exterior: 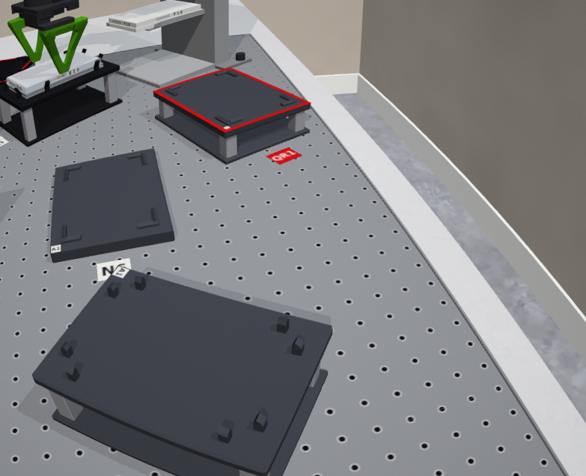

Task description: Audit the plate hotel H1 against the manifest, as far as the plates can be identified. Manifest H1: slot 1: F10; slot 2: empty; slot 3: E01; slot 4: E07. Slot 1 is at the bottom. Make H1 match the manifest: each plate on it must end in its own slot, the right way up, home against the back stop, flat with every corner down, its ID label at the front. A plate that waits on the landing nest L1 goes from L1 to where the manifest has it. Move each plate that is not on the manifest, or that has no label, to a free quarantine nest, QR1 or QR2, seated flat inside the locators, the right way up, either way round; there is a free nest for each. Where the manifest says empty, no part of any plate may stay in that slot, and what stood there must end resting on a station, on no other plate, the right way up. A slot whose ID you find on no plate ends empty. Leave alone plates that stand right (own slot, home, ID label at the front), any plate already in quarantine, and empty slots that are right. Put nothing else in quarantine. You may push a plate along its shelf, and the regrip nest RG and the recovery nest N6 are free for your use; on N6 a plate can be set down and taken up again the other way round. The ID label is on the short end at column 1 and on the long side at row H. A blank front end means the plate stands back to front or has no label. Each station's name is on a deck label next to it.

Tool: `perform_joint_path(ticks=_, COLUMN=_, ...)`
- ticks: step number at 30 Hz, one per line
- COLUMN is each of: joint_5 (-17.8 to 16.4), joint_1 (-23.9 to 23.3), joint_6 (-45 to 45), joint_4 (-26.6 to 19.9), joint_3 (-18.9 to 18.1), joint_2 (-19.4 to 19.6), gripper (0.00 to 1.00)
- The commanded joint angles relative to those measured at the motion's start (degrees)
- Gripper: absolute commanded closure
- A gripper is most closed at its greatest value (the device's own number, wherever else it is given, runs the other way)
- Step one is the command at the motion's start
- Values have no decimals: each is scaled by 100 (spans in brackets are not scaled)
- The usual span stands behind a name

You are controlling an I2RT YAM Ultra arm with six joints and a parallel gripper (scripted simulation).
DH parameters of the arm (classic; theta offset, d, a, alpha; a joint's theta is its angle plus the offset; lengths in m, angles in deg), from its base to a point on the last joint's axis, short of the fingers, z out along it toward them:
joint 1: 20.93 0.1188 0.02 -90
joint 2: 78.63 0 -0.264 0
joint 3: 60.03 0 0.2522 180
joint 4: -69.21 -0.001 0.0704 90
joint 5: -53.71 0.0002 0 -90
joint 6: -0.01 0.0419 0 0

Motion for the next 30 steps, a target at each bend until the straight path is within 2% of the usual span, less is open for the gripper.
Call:
perform_joint_path(ticks=1, joint_5=31, joint_1=9, joint_6=102, joint_4=170, joint_3=32, joint_2=-45, gripper=0)
perform_joint_path(ticks=11, joint_5=109, joint_1=201, joint_6=329, joint_4=551, joint_3=238, joint_2=-13, gripper=0)
perform_joint_path(ticks=18, joint_5=113, joint_1=212, joint_6=341, joint_4=572, joint_3=250, joint_2=-12, gripper=0)
perform_joint_path(ticks=19, joint_5=113, joint_1=212, joint_6=342, joint_4=573, joint_3=250, joint_2=-12, gripper=14)
perform_joint_path(ticks=30, joint_5=113, joint_1=212, joint_6=341, joint_4=572, joint_3=249, joint_2=-12, gripper=14)
